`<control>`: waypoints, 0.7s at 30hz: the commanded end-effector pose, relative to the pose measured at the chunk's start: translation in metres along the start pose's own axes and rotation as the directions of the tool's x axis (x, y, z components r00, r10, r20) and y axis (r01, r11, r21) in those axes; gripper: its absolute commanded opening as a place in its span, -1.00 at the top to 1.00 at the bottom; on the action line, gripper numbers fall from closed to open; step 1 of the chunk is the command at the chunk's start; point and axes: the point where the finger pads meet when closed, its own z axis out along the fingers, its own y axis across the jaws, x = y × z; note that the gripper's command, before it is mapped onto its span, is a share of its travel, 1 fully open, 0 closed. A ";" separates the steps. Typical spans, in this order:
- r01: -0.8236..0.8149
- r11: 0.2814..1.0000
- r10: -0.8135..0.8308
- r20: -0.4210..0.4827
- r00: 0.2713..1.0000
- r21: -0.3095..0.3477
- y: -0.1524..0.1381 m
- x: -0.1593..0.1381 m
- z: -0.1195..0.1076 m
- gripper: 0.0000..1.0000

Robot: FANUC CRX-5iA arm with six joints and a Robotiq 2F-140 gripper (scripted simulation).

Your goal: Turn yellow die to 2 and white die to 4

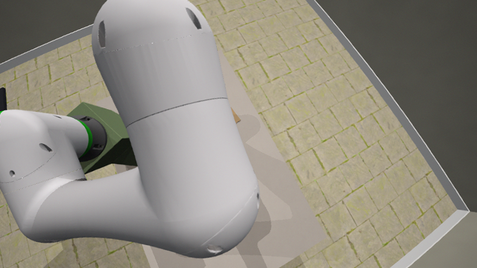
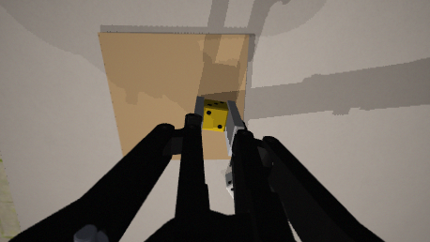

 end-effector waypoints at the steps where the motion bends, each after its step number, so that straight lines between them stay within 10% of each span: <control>1: 0.000 1.000 0.000 0.000 1.000 0.000 0.000 0.000 0.000 0.75; 21: 0.000 1.000 0.000 0.000 1.000 0.000 0.000 0.000 0.000 0.70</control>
